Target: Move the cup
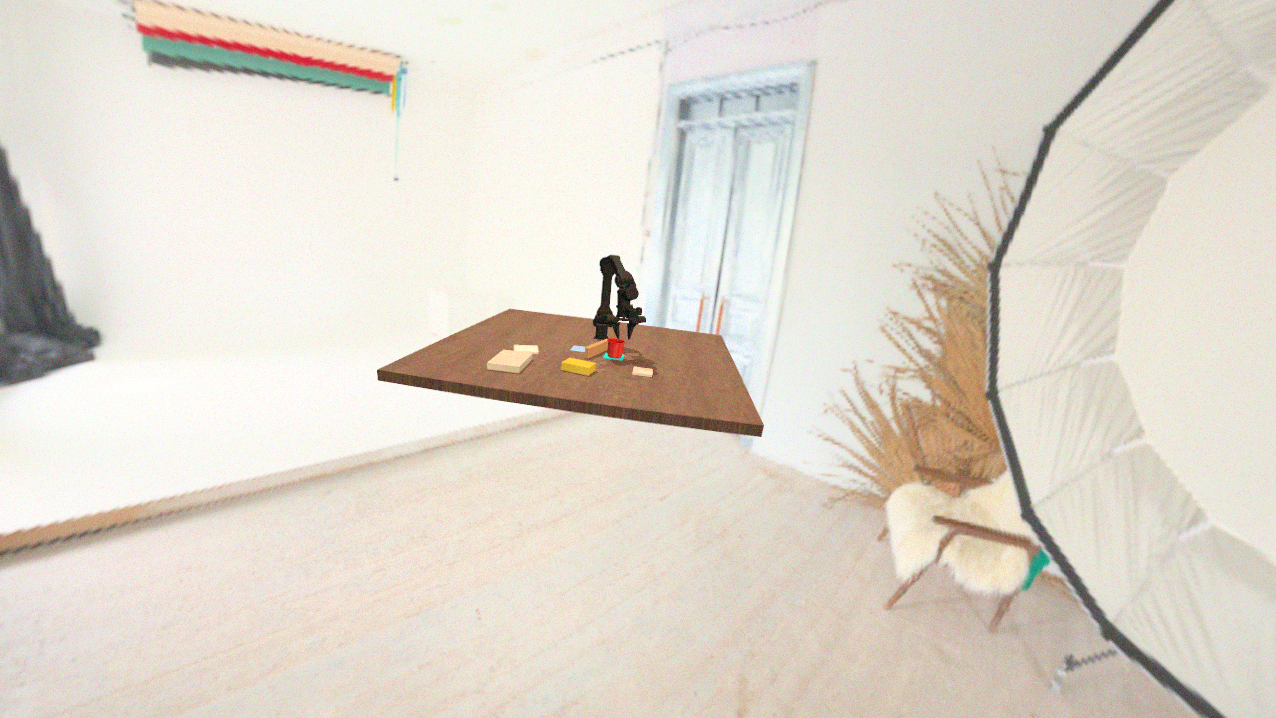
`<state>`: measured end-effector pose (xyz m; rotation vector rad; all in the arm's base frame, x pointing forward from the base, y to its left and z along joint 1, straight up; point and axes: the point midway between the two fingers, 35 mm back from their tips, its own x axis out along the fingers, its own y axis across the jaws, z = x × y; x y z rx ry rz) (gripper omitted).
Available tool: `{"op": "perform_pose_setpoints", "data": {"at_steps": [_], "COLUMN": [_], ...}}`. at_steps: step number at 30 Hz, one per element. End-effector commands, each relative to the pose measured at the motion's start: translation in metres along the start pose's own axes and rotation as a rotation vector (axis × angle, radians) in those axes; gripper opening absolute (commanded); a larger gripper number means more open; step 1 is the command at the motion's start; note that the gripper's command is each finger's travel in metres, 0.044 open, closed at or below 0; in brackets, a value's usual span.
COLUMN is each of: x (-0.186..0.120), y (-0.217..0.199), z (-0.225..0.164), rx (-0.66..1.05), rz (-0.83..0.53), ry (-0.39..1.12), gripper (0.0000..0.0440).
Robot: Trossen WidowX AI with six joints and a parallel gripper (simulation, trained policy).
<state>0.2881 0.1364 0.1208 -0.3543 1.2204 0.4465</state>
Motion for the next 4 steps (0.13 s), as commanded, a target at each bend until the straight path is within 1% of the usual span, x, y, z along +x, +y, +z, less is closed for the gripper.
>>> {"op": "perform_pose_setpoints", "data": {"at_steps": [1, 4], "x": [-0.01, -0.02], "y": [0.0, -0.002], "z": [0.002, 0.006], "rx": [0.009, 0.013], "rz": [0.006, 0.003], "ry": [-0.026, -0.053], "gripper": [0.0254, 0.0293]}}
